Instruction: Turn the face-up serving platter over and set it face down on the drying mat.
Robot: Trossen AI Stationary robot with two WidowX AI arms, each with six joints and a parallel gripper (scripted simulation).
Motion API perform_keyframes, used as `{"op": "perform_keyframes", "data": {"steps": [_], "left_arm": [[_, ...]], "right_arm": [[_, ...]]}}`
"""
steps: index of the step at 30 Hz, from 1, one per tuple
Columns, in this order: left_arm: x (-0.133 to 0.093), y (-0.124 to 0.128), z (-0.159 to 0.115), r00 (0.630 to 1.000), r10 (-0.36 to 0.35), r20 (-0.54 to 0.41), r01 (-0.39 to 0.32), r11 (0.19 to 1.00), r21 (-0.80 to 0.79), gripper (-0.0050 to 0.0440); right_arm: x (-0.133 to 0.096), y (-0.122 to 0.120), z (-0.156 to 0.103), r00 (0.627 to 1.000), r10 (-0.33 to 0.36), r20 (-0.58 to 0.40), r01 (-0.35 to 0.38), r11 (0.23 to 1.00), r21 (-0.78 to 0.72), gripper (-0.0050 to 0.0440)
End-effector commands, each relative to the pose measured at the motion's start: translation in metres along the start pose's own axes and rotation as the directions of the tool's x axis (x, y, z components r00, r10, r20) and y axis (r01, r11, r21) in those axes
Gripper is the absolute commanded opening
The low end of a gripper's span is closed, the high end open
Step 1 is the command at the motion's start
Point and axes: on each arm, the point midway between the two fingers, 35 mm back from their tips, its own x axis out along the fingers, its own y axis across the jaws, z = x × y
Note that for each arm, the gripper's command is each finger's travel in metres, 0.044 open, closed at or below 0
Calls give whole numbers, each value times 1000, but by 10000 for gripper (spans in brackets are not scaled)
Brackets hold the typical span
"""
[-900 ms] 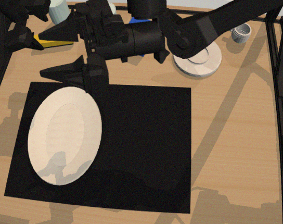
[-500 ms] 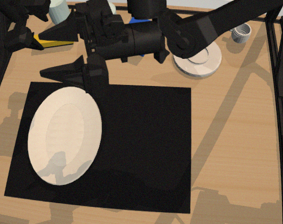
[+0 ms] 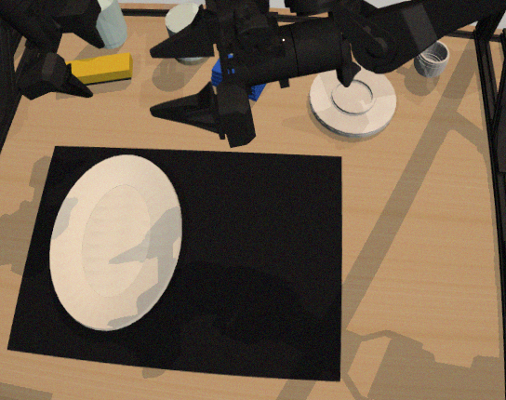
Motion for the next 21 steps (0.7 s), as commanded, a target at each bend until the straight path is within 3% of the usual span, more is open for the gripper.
{"op": "perform_keyframes", "data": {"steps": [1,5,7,10,17,19,21], "left_arm": [[-62,-25,-29,988,-86,-128,83,996,-28,440],[-114,-37,-58,953,-161,-256,153,987,-52,440],[-114,-37,-58,953,-161,-256,153,987,-52,440],[-166,-39,-87,898,-226,-377,213,974,-76,440],[-254,-20,-137,757,-313,-574,301,946,-119,440],[-269,-15,-145,728,-324,-604,314,941,-126,440],[-270,-14,-146,726,-324,-606,315,941,-126,440]], "right_arm": [[18,-4,0,997,-55,52,53,998,44,440],[28,-4,4,988,-90,122,79,993,91,440],[28,-4,4,988,-90,122,79,993,91,440],[36,-3,7,974,-117,192,90,985,144,440],[45,2,10,936,-154,318,72,965,254,440],[46,3,10,928,-158,336,66,961,270,440],[46,3,10,928,-158,337,65,960,271,440]]}}
